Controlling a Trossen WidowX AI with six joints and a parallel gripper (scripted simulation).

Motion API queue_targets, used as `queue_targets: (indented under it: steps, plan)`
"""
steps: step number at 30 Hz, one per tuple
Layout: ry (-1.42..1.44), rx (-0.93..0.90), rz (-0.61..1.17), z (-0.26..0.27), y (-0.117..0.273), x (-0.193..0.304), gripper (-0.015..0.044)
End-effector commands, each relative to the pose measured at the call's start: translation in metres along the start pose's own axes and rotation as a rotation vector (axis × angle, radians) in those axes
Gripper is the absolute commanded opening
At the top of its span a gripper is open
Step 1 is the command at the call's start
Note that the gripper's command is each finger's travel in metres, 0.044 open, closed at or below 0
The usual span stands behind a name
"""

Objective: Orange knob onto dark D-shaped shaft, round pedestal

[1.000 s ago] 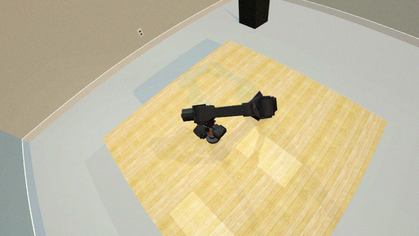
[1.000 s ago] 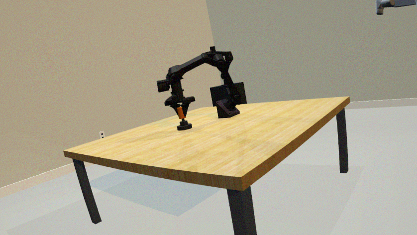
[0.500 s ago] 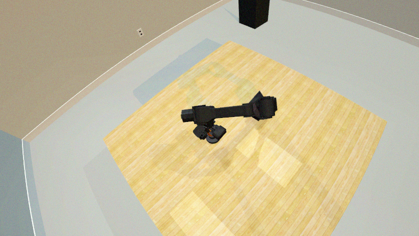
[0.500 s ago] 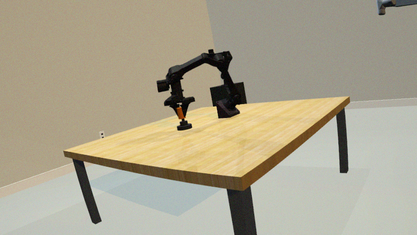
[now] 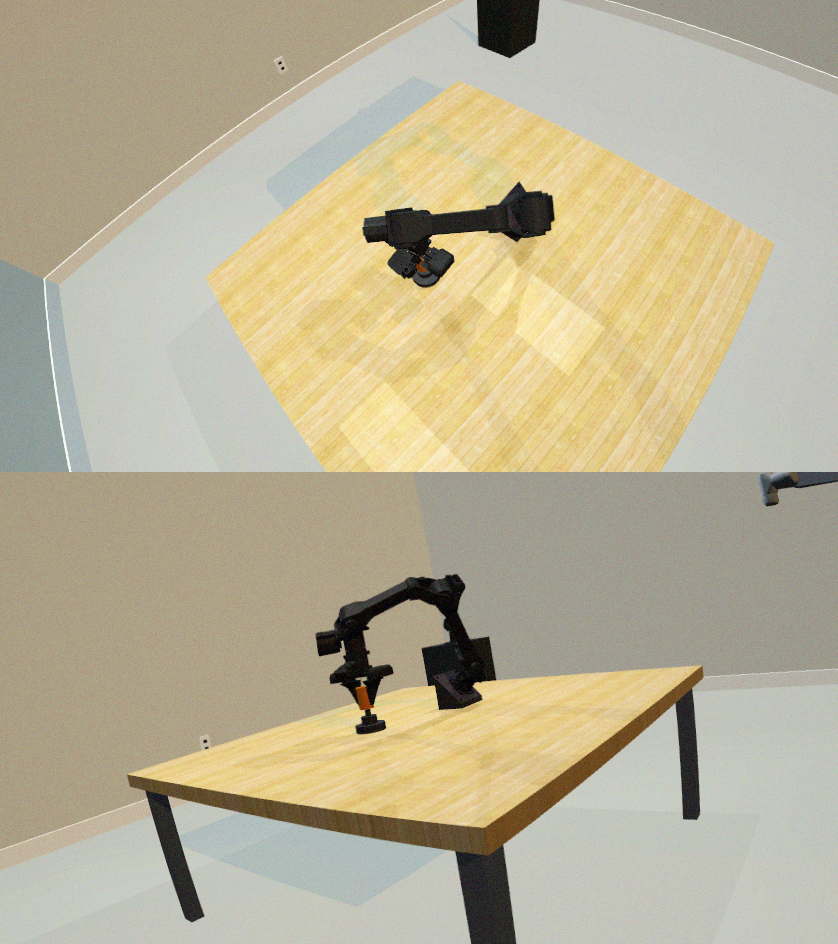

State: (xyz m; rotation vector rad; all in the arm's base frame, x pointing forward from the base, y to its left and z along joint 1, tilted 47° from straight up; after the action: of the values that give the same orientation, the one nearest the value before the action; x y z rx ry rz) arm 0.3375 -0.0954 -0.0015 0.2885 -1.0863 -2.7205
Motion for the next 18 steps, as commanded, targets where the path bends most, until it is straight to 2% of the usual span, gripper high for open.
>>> queue_targets:
  steps: [1,18]
  plan:
    - [0.003,0.002,-0.001,-0.0006,-0.0008,0.0033,0.0000]
    - [0.003,0.002,-0.001,-0.0015,-0.0058,0.0035,0.0000]
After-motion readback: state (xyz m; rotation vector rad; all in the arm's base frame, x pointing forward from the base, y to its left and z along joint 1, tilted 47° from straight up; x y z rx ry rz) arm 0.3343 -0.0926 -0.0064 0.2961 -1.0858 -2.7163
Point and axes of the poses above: the point midway between the two fingers, 35 mm back from their tips, its own y axis back along the fingers, its own z axis across the jaws, x = y × z, the point moved 5 cm from there along y, back along the fingers, and after that the axes turned 4 degrees about y, right-handed, at the moved point
